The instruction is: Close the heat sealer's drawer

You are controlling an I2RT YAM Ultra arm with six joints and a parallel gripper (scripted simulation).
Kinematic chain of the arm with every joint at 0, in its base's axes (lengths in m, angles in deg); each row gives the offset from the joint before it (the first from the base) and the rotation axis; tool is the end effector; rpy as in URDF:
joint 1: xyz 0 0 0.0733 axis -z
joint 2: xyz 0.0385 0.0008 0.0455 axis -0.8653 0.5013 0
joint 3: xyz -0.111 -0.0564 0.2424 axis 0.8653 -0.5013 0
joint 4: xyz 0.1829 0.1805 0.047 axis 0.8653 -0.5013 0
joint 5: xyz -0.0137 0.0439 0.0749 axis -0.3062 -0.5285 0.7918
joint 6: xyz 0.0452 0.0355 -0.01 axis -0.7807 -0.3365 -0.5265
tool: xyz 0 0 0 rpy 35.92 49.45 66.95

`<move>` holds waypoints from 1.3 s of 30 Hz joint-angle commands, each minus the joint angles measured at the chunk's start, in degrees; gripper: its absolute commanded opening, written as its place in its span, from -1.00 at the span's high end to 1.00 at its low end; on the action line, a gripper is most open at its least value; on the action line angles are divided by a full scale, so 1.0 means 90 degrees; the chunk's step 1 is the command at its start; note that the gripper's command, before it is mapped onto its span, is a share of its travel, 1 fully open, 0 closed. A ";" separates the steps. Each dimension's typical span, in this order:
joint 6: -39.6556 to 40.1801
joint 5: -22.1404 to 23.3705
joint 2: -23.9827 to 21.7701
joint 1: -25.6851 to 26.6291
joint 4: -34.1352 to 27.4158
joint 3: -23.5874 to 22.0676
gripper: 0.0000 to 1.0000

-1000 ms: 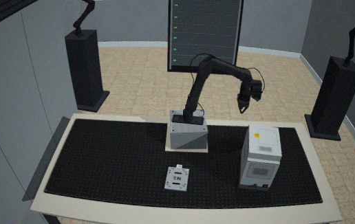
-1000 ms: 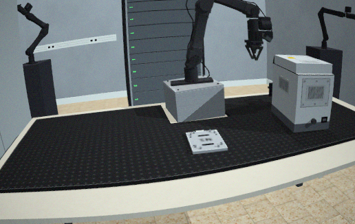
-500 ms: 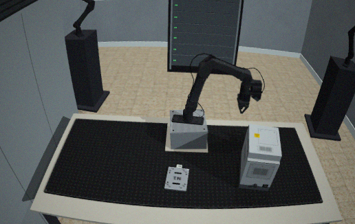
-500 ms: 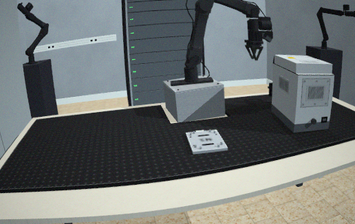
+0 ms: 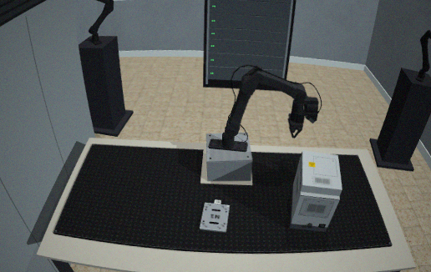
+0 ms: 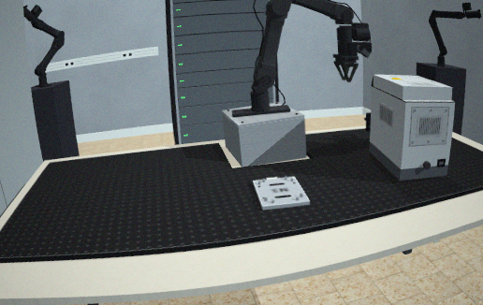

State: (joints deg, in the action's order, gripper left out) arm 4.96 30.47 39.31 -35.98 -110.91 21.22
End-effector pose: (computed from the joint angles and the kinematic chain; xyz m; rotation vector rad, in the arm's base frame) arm -0.0358 0.3382 0.2279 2.3146 -2.1003 0.0273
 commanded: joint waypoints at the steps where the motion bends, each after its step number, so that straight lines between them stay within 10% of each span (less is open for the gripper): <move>1: -0.0136 -0.0035 0.0223 -0.0030 0.0193 0.0315 0.10; 39: -0.0765 -0.0073 0.3342 -0.0023 0.0351 0.2890 0.10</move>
State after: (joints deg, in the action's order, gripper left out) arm -0.83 30.27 68.92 -35.98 -106.94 44.43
